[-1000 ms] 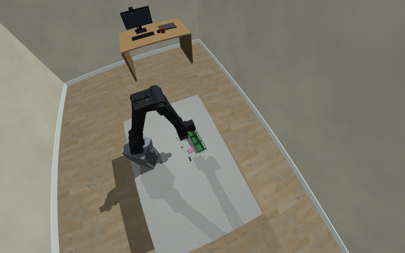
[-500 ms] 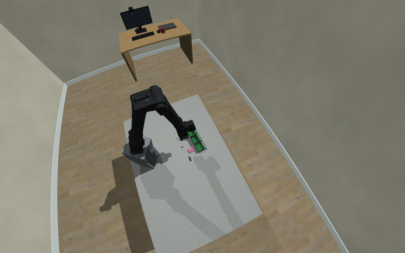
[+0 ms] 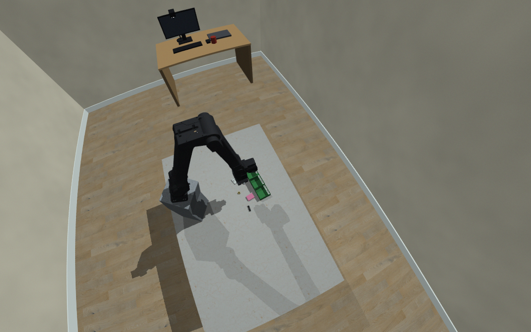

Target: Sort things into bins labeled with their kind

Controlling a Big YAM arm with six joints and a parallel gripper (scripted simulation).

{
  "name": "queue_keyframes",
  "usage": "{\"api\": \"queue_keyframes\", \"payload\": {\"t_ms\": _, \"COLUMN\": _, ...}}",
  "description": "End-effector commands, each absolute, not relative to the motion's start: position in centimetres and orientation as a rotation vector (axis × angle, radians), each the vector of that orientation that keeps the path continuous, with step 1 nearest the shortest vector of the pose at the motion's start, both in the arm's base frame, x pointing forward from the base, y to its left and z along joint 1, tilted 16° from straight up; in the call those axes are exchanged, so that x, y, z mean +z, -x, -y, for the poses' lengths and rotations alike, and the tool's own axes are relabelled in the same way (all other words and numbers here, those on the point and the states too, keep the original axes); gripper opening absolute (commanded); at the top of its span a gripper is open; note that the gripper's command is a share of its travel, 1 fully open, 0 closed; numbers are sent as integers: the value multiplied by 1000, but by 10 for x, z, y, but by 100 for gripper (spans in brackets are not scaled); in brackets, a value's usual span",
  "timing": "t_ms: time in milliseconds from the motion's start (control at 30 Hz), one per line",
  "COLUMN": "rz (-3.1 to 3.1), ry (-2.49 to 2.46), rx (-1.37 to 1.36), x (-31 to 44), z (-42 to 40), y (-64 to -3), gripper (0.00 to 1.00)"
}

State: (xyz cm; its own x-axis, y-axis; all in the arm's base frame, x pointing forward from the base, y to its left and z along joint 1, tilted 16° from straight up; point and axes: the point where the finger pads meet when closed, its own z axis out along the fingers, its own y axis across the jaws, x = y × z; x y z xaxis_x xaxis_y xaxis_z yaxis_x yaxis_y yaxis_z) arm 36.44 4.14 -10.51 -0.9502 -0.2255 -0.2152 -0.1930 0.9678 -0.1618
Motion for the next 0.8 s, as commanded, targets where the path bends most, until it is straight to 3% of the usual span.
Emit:
{"api": "queue_keyframes", "payload": {"t_ms": 0, "rz": -2855, "ry": 384, "rx": -212, "x": -117, "z": -32, "y": -401, "gripper": 8}}
{"api": "queue_keyframes", "payload": {"t_ms": 767, "rz": -2876, "ry": 389, "rx": -216, "x": -197, "z": 7, "y": -529, "gripper": 8}}
